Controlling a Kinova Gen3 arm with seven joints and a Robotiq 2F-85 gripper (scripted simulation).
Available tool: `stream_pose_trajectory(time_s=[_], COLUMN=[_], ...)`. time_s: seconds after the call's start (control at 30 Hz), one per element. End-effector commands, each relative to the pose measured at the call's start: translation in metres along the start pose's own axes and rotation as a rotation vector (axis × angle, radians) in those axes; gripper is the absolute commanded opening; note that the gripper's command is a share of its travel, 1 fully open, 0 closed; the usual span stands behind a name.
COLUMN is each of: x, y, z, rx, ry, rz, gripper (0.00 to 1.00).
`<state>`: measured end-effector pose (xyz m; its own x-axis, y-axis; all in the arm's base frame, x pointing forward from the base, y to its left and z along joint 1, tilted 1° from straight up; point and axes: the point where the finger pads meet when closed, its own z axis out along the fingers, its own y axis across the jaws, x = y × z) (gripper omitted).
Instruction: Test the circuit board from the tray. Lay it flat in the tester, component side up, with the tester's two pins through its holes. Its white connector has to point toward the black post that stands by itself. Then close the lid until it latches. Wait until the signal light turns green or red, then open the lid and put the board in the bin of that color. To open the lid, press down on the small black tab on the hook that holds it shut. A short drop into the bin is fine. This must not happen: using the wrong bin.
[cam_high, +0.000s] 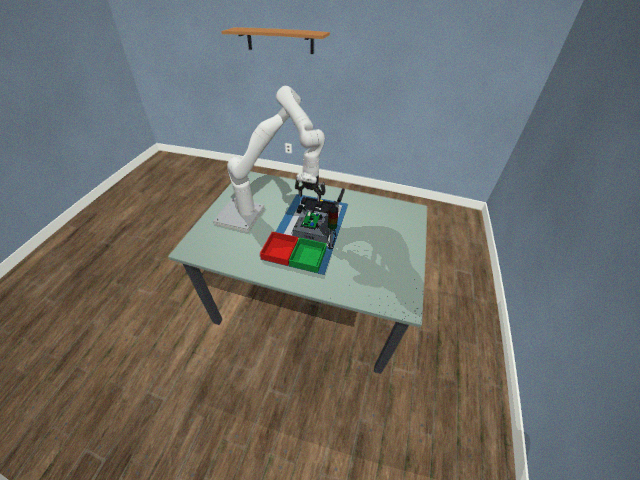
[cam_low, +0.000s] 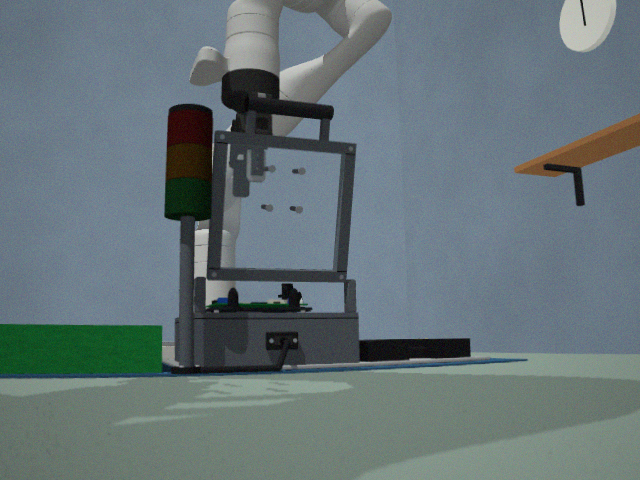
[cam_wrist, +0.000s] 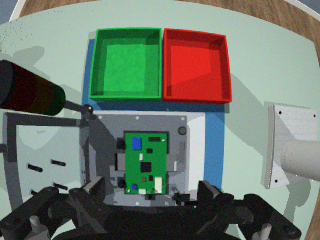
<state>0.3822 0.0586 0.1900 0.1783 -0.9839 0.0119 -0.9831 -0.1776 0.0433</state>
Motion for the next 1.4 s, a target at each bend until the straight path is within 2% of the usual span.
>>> stream_pose_trajectory(time_s=[0.0,0.17,0.23,0.47,0.63,0.87,0.9,1.37], x=[-0.007,-0.007,-0.007,-0.006,-0.006,-0.006,-0.006,-0.006], y=[-0.007,-0.006,-0.006,-0.005,-0.005,-0.005,-0.005,-0.005], z=[-0.032,-0.069,-0.069,-0.101,-0.11,-0.112,-0.112,-0.112], rx=[0.028,0.028,0.028,0.028,0.028,0.028,0.028,0.028], ry=[-0.012,-0.012,-0.012,-0.012,-0.012,-0.012,-0.012,-0.012], rz=[-0.024,-0.024,-0.024,-0.024,-0.024,-0.024,-0.024,-0.024], gripper=[1.0,1.0,1.0,1.0,1.0,1.0,0.5,0.5])
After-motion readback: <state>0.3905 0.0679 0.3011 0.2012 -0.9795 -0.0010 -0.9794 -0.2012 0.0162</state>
